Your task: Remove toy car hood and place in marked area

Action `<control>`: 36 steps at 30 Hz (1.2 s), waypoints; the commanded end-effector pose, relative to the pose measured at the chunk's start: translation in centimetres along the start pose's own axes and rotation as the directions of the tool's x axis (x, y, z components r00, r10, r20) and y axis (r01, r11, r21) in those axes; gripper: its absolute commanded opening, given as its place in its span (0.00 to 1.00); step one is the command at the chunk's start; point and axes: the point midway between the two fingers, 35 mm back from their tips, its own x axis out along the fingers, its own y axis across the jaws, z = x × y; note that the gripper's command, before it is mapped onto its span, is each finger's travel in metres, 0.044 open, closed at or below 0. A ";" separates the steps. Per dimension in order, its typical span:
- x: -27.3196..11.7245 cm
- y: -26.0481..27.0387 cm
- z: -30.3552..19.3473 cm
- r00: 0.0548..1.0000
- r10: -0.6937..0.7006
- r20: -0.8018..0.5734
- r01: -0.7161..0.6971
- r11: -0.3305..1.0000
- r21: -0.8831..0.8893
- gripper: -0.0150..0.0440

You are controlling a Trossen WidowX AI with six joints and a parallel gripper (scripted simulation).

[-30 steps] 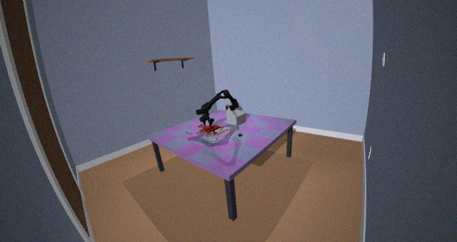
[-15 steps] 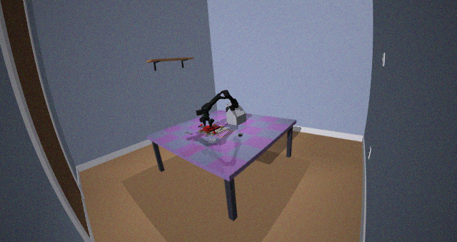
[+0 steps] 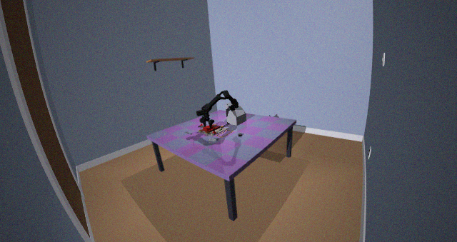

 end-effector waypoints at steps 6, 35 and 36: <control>0.6 0.0 -0.2 1.000 0.006 -0.002 -0.006 1.000 0.008 1.00; 0.3 0.0 0.0 1.000 0.000 0.000 0.000 1.000 0.000 0.36; 0.3 0.0 0.0 1.000 0.000 0.000 0.000 1.000 0.000 0.32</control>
